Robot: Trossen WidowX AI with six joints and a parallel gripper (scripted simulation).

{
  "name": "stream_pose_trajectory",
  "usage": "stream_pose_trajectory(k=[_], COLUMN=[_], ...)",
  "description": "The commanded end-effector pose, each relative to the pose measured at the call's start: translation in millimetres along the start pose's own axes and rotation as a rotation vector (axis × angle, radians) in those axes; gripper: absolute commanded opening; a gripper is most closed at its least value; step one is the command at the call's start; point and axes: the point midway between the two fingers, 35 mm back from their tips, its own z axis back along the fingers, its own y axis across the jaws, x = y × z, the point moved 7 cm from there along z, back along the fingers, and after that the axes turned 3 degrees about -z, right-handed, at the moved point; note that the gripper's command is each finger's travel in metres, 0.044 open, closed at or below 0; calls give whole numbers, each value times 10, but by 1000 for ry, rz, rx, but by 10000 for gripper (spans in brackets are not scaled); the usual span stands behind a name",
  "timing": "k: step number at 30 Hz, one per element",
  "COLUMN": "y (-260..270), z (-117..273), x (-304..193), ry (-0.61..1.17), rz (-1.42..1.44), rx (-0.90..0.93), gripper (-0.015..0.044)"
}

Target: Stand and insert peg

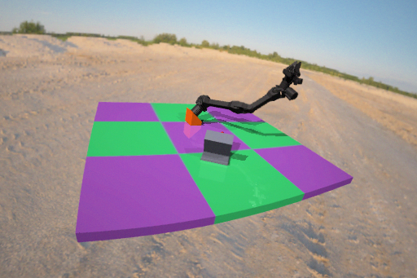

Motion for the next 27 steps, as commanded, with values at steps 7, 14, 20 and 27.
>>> stream_pose_trajectory(k=[7,14,20,27], y=[-311,-590,-991,-1169], z=[-3,18,75,66], x=[-203,-491,-946,-1311], ry=[9,51,106,132], rz=[-110,-153,-319,-477], rx=[-52,-47,-45,-49], gripper=[440,440,440,440])
